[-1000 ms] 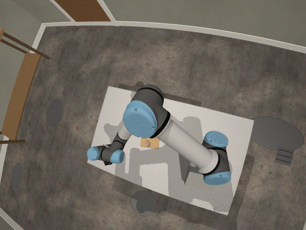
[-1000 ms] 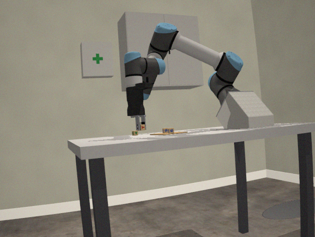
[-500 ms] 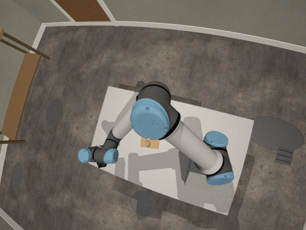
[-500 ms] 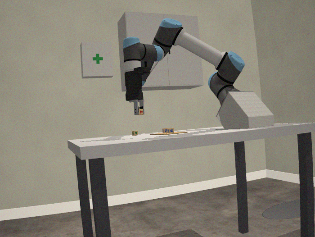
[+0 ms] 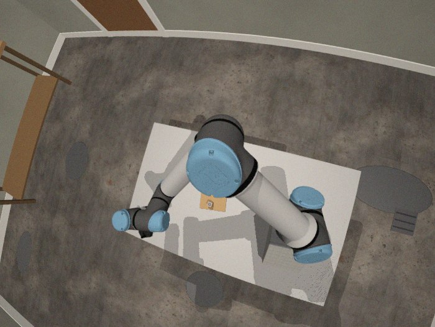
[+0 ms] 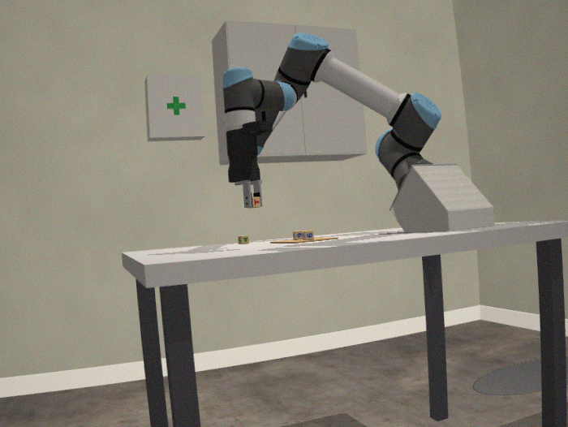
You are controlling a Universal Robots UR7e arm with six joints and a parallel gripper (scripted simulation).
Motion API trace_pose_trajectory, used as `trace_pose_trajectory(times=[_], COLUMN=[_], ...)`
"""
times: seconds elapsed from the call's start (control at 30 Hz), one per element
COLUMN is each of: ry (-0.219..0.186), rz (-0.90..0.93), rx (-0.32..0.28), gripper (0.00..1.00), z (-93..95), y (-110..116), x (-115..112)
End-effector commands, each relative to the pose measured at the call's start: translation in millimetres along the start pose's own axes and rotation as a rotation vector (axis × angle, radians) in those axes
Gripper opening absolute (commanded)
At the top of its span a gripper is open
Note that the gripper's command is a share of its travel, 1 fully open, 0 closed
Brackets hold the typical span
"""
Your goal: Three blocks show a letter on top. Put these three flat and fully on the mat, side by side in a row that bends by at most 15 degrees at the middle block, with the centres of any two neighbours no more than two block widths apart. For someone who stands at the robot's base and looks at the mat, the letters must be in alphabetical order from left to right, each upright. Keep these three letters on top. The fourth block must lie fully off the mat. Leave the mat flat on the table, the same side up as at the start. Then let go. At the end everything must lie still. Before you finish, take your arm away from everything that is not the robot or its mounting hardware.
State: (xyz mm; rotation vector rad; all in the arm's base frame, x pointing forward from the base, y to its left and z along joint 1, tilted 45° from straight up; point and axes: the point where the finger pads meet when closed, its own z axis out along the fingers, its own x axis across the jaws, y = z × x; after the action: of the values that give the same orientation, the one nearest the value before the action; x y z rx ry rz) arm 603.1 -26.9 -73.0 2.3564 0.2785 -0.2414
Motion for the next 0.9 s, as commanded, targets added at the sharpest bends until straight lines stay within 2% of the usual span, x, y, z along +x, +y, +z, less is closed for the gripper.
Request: trace_pose_trajectory(times=[0.0, 0.07, 0.17, 0.3, 0.57, 0.63, 0.87], ry=[0.001, 0.001, 0.002, 0.002, 0.001, 0.001, 0.001], rz=[0.045, 0.045, 0.088, 0.161, 0.33, 0.33, 0.447], rx=[0.001, 0.001, 0.002, 0.002, 0.002, 0.002, 0.001], gripper=[0.49, 0.49, 0.49, 0.49, 0.49, 0.49, 0.49], z=[-2.2, -2.2, -3.5, -5.2, -6.4, -6.4, -5.3], y=[12, 12, 21, 35, 55, 55, 60], x=[-19, -19, -38, -72, -154, -154, -212])
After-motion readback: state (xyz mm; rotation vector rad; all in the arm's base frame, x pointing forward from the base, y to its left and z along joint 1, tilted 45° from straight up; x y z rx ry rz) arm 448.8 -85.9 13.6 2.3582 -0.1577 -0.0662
